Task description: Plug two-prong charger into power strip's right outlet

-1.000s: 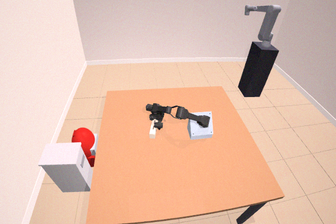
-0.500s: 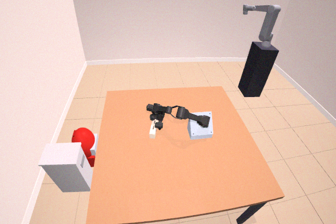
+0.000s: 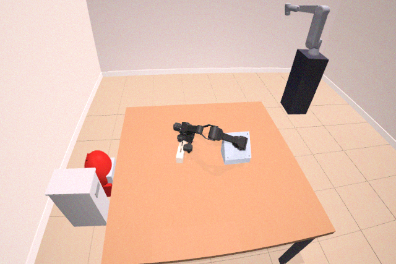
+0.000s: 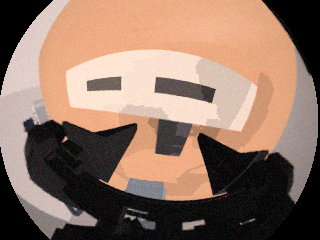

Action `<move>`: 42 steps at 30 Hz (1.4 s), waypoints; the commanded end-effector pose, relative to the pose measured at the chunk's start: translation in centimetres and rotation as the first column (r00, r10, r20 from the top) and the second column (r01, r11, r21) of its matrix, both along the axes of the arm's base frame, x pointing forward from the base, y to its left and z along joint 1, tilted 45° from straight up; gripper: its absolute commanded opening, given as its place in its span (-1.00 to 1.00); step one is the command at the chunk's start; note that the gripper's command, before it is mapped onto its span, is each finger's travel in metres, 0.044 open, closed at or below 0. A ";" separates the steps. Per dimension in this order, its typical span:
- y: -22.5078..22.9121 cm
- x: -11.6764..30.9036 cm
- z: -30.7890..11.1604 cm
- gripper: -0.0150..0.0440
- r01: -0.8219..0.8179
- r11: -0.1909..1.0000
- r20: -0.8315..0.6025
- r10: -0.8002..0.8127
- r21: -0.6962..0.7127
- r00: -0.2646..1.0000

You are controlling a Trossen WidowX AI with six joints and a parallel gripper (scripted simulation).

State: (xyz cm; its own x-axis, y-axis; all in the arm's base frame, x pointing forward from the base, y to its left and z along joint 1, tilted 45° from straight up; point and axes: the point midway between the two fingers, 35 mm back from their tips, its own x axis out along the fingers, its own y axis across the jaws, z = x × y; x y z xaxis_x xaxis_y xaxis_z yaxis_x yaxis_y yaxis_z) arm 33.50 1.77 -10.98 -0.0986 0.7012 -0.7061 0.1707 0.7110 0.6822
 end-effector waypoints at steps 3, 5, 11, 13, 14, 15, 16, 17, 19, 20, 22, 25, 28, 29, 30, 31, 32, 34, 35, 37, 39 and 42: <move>0.1 -0.3 -0.1 1.00 -0.004 1.000 -0.001 0.004 0.001 1.000; 0.1 -0.4 -0.1 1.00 -0.004 1.000 -0.001 0.004 0.001 1.000; 0.1 -0.9 0.0 1.00 -0.004 1.000 -0.001 0.004 0.000 1.000; 0.1 -1.1 0.0 1.00 -0.004 1.000 -0.001 0.004 0.000 1.000; 0.1 -1.1 0.0 1.00 -0.004 1.000 -0.001 0.004 0.000 1.000; 0.1 -1.2 0.1 1.00 -0.004 1.000 -0.002 0.004 0.000 1.000; 0.1 -1.3 0.1 1.00 -0.004 1.000 -0.002 0.004 0.000 1.000; 0.1 -1.4 0.1 1.00 -0.004 1.000 -0.002 0.004 0.000 1.000; 0.1 -1.6 0.1 1.00 -0.004 1.000 -0.002 0.004 0.000 1.000; 0.1 -1.7 0.1 1.00 -0.004 1.000 -0.002 0.004 0.000 1.000; 0.2 -1.9 0.2 1.00 -0.004 1.000 -0.002 0.004 0.000 1.000; 0.2 -2.2 0.2 1.00 -0.004 1.000 -0.002 0.004 0.000 1.000; 0.2 -2.5 0.2 1.00 -0.004 1.000 -0.002 0.004 0.000 1.000; 0.2 -2.6 0.3 1.00 -0.004 1.000 -0.002 0.004 0.000 1.000; 0.2 -2.7 0.3 1.00 -0.004 1.000 -0.003 0.004 0.000 1.000; 0.2 -2.8 0.3 1.00 -0.004 1.000 -0.003 0.004 0.001 1.000; 0.2 -2.9 0.3 1.00 -0.004 1.000 -0.003 0.004 0.001 1.000; 0.3 -3.1 0.3 1.00 -0.004 1.000 -0.003 0.004 0.001 1.000; 0.3 -3.2 0.3 1.00 -0.004 1.000 -0.003 0.004 0.001 1.000; 0.3 -3.4 0.4 1.00 -0.004 1.000 -0.003 0.004 0.001 1.000; 0.3 -3.6 0.4 1.00 -0.004 1.000 -0.003 0.004 0.001 1.000; 0.3 -3.9 0.5 1.00 -0.004 1.000 -0.003 0.004 0.001 1.000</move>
State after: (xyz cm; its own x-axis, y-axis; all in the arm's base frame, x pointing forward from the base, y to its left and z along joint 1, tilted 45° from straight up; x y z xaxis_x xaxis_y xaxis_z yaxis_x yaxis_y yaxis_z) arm 30.19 2.03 -10.47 -0.0981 0.7020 -0.7054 0.1716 0.7101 0.6829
